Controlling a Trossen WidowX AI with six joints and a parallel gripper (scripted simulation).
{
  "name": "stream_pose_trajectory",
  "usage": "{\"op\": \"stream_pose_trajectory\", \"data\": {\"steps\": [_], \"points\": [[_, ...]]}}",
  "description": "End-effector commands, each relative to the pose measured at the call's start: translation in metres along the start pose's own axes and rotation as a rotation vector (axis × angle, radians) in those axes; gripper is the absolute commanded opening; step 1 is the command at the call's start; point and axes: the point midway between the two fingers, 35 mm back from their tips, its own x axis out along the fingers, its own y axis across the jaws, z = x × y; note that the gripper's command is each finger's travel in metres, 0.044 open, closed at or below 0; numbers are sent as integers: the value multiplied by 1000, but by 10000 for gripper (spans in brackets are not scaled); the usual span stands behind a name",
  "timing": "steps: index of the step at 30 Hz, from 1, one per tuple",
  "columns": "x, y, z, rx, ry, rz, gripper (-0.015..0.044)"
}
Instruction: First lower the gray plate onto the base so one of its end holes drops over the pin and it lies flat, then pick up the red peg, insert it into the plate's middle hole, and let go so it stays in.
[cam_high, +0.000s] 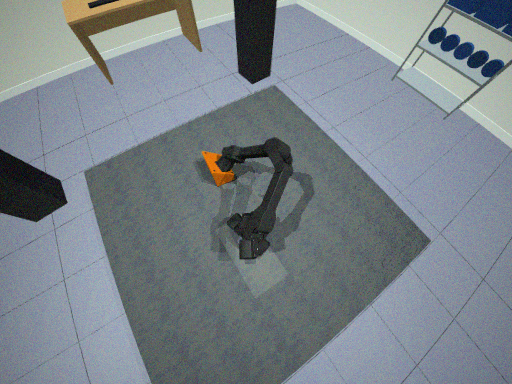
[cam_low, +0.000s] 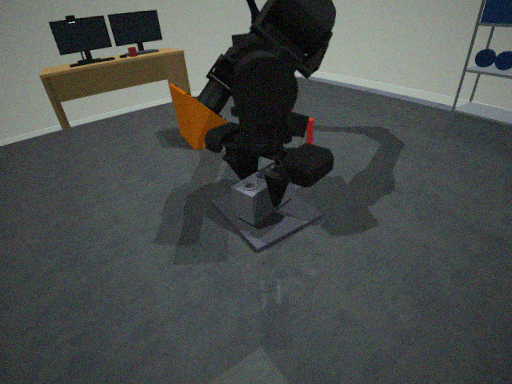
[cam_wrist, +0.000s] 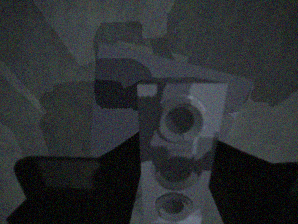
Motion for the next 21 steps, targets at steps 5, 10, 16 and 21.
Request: {"op": "stream_pose_trajectory", "data": {"steps": [5, 10, 16, 21], "points": [[0, 0, 0, -1, 0, 1, 315], [0, 0, 0, -1, 0, 1, 440], [-20, -2, -3, 0, 2, 1, 440], [-96, -2, -4, 3, 2, 3, 440]]}}
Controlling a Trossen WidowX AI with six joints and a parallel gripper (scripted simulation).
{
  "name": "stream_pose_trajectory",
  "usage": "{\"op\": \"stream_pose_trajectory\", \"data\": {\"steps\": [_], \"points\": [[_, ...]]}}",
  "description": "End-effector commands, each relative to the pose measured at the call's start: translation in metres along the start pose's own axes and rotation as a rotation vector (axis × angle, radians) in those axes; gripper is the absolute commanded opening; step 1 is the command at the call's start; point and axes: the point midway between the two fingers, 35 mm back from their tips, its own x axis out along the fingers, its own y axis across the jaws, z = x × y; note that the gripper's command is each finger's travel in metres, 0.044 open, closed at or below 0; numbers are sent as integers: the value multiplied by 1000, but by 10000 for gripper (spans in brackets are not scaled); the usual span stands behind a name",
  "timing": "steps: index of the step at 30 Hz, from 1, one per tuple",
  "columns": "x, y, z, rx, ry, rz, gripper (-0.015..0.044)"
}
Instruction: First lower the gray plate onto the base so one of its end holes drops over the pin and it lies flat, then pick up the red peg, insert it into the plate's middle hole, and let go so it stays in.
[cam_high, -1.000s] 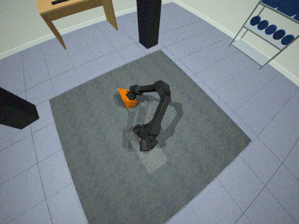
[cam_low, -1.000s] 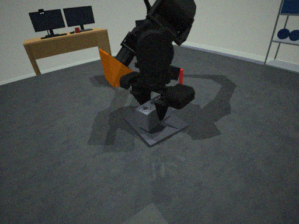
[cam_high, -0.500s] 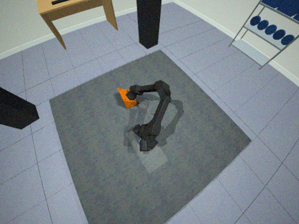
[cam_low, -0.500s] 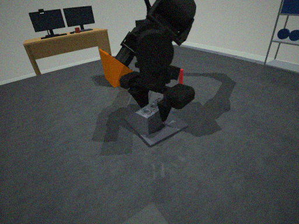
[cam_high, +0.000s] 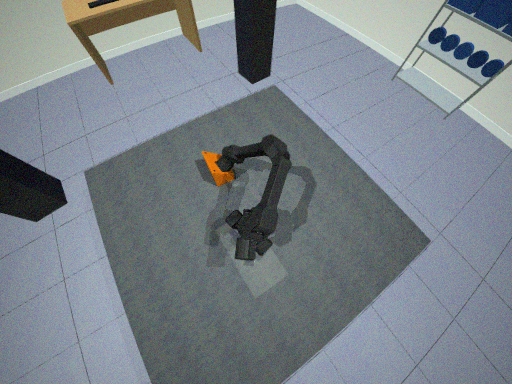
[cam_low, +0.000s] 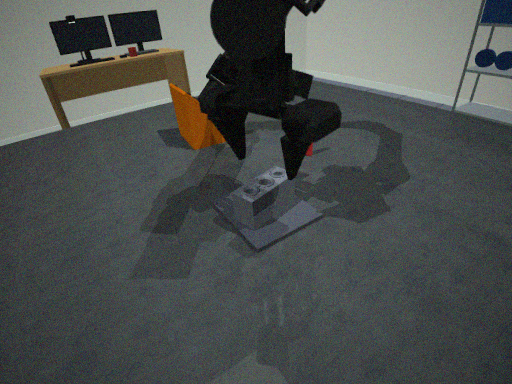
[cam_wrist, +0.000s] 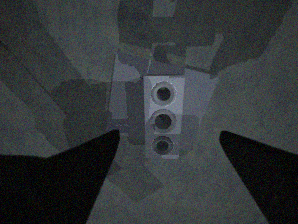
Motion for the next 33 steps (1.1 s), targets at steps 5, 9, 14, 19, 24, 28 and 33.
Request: {"op": "stream_pose_trajectory", "data": {"steps": [5, 9, 14, 19, 24, 28, 33], "points": [[-59, 1, -1, 2, 6, -9, 440], [-59, 1, -1, 2, 6, -9, 440], [-64, 2, 24, 322, 5, -10, 440], [-68, 6, 60, 782, 2, -10, 440], [-71, 14, 94, 1242, -1, -9, 440], [-71, 22, 121, 1610, -3, -8, 440], [-69, 35, 153, 2070, -7, -6, 440]]}}
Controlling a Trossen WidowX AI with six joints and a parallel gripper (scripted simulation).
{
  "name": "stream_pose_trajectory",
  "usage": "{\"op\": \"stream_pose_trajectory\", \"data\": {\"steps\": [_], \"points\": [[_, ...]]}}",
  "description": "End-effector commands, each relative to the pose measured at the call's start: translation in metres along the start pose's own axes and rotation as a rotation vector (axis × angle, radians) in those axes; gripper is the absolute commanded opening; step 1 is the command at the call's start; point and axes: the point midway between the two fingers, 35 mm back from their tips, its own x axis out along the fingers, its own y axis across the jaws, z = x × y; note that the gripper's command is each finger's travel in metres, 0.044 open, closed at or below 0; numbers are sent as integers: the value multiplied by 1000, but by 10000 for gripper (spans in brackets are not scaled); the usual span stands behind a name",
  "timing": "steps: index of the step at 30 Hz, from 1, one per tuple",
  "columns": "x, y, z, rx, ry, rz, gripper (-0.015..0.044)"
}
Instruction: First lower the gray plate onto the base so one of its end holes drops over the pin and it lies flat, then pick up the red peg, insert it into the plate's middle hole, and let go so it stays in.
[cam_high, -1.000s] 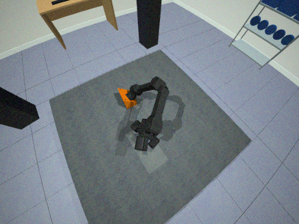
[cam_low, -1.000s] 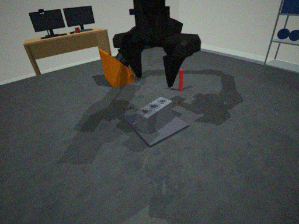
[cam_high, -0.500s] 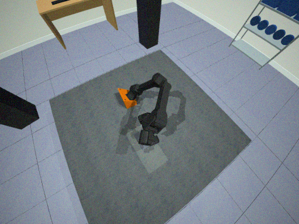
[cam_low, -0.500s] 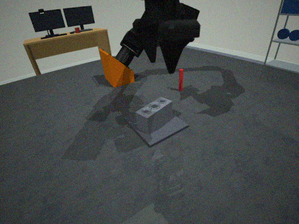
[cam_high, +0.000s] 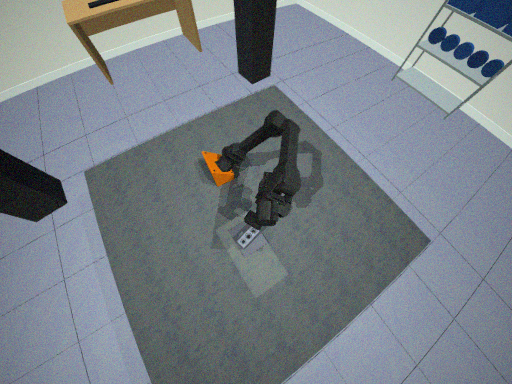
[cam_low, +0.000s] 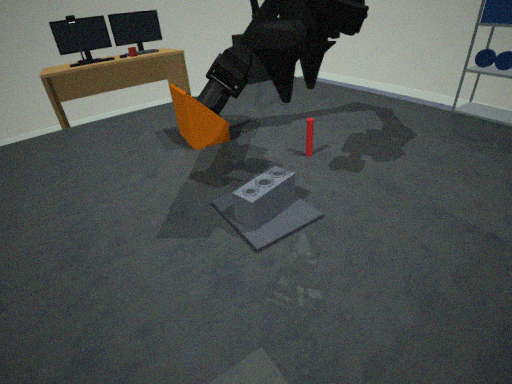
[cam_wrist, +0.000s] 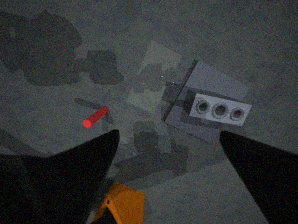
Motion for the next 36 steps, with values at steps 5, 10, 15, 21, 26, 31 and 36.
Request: {"op": "stream_pose_trajectory", "data": {"steps": [5, 10, 15, 21, 26, 31, 36], "points": [[7, 82, -15, 1041, 12, 20, 440], [10, 105, -20, 1339, 18, 20, 440], [12, 119, -24, 1579, 22, 20, 440], [12, 119, -24, 1579, 22, 20, 440], [12, 119, -24, 1579, 22, 20, 440], [20, 119, -24, 1579, 22, 19, 440], [47, 120, -24, 1578, 22, 21, 440]]}}
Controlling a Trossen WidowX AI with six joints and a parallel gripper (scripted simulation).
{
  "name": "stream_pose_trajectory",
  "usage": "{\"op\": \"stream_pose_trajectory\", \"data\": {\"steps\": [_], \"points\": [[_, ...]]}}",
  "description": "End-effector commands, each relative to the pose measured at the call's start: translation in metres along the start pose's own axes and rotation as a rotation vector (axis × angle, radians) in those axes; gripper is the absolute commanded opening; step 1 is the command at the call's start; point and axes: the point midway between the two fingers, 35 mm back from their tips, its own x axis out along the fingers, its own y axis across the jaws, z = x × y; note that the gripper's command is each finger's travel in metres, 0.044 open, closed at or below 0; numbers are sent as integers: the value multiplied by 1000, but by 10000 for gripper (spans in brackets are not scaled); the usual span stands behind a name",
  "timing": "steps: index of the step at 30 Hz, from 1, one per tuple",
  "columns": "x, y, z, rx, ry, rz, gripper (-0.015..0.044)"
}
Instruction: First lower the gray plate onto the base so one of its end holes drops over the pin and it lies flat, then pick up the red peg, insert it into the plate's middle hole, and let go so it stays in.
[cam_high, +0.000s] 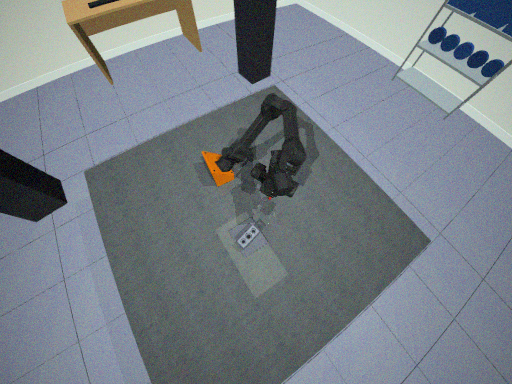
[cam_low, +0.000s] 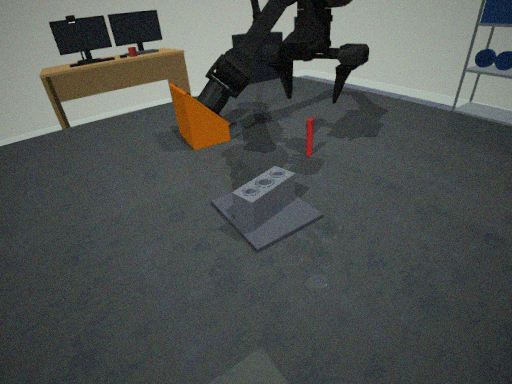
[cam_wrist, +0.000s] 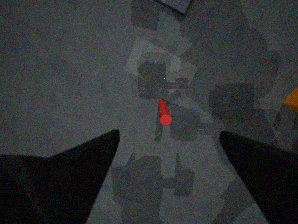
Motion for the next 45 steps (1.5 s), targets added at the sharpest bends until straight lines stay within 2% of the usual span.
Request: {"op": "stream_pose_trajectory", "data": {"steps": [1, 43, 45], "points": [[8, 0, -1, 4, 2, 4, 440], [77, -1, -2, 3, 4, 6, 440], [77, -1, -2, 3, 4, 6, 387]]}}
